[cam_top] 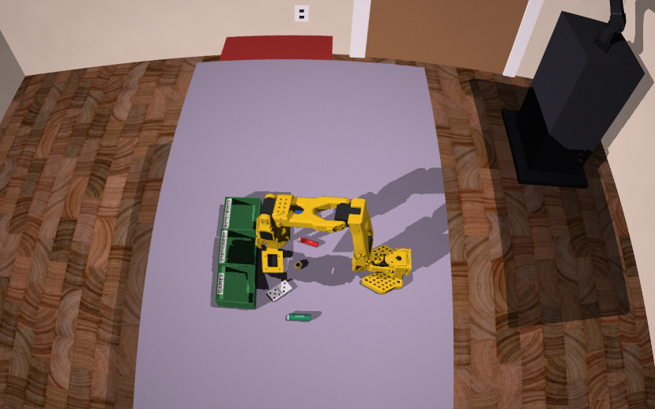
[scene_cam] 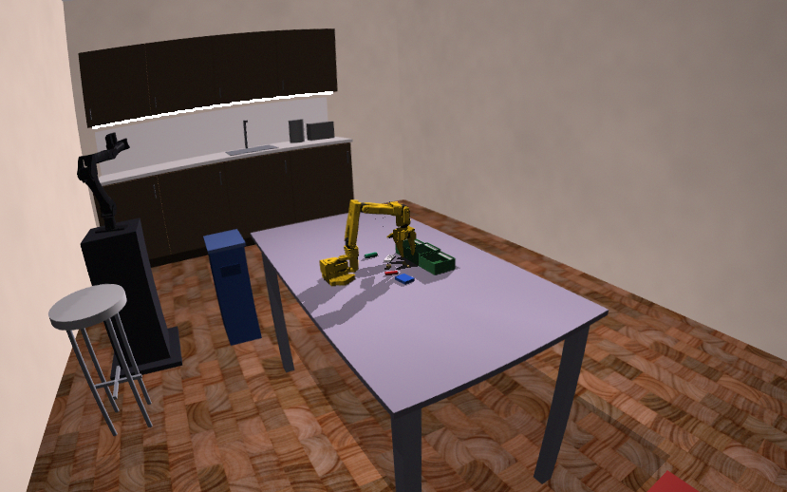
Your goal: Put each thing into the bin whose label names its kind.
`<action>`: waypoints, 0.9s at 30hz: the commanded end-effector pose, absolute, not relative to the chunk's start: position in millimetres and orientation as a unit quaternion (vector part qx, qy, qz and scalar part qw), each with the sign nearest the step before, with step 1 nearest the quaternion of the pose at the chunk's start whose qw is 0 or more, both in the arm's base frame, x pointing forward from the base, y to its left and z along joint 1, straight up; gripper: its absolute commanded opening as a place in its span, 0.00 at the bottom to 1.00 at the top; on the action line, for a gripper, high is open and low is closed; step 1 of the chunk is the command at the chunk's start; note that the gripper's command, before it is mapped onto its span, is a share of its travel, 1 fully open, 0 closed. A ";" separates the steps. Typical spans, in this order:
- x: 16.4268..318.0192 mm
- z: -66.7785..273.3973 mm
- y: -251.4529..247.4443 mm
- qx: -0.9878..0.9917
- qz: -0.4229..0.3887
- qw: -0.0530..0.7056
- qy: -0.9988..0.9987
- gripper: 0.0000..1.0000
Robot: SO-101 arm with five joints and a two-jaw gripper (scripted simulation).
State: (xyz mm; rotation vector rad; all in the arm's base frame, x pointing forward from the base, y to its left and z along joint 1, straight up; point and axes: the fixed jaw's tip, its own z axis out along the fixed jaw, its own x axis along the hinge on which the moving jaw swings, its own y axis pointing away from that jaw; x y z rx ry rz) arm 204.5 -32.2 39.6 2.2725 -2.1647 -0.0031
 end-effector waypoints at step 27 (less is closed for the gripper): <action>207.2 9.2 -34.7 0.723 0.008 -0.005 -0.691 0.22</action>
